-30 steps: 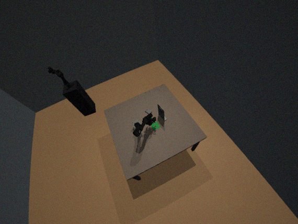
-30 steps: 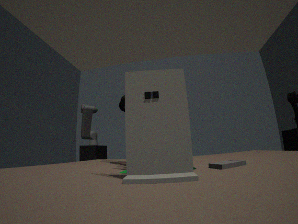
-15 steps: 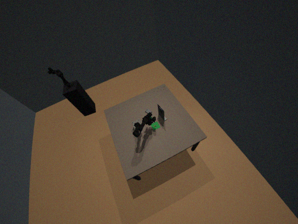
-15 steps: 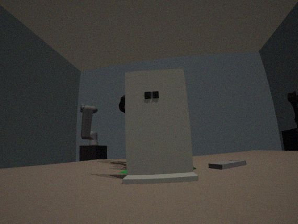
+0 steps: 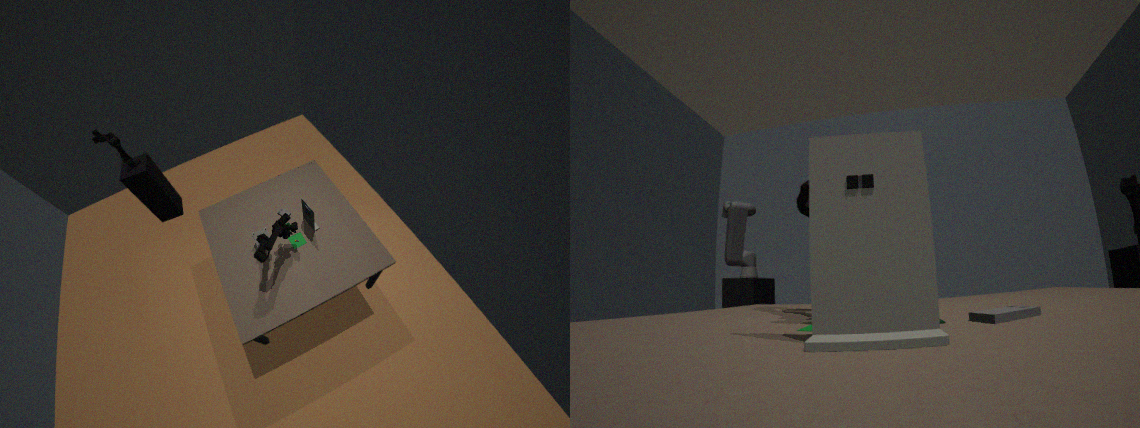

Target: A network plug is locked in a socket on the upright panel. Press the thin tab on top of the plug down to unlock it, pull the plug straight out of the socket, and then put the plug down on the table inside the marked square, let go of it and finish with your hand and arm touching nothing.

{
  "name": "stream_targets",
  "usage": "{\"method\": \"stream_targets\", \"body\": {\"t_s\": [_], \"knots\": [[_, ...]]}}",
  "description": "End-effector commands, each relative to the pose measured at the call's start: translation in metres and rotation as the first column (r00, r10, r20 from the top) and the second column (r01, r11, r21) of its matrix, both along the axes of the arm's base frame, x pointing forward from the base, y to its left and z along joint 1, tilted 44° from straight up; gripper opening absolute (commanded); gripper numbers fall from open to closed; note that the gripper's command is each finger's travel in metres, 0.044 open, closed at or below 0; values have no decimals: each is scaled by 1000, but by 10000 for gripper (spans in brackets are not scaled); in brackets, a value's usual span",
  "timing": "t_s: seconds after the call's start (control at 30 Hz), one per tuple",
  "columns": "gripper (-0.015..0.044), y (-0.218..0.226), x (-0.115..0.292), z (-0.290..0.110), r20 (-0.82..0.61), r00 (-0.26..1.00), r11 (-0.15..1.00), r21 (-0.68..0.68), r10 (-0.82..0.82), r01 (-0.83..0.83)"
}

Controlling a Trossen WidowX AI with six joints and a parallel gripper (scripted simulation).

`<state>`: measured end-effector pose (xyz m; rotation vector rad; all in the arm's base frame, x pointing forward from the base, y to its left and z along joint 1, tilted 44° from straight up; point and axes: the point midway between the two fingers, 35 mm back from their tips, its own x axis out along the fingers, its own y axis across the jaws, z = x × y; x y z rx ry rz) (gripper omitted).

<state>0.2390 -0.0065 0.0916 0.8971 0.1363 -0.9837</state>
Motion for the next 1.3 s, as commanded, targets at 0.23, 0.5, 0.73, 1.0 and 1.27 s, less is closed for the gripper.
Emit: {"method": "stream_targets", "body": {"t_s": [0.23,0.5,0.73,1.0,1.27], "knots": [[156,22,2,19,-2,1000,1000,12,0,0],[156,37,1,35,-2,1000,1000,13,0,0],[156,49,-1,50,2,1000,1000,10,0,0],[156,63,-4,69,11,1000,1000,2,2,-2],[209,69,-6,78,17,1000,1000,-3,4,-4]]}}
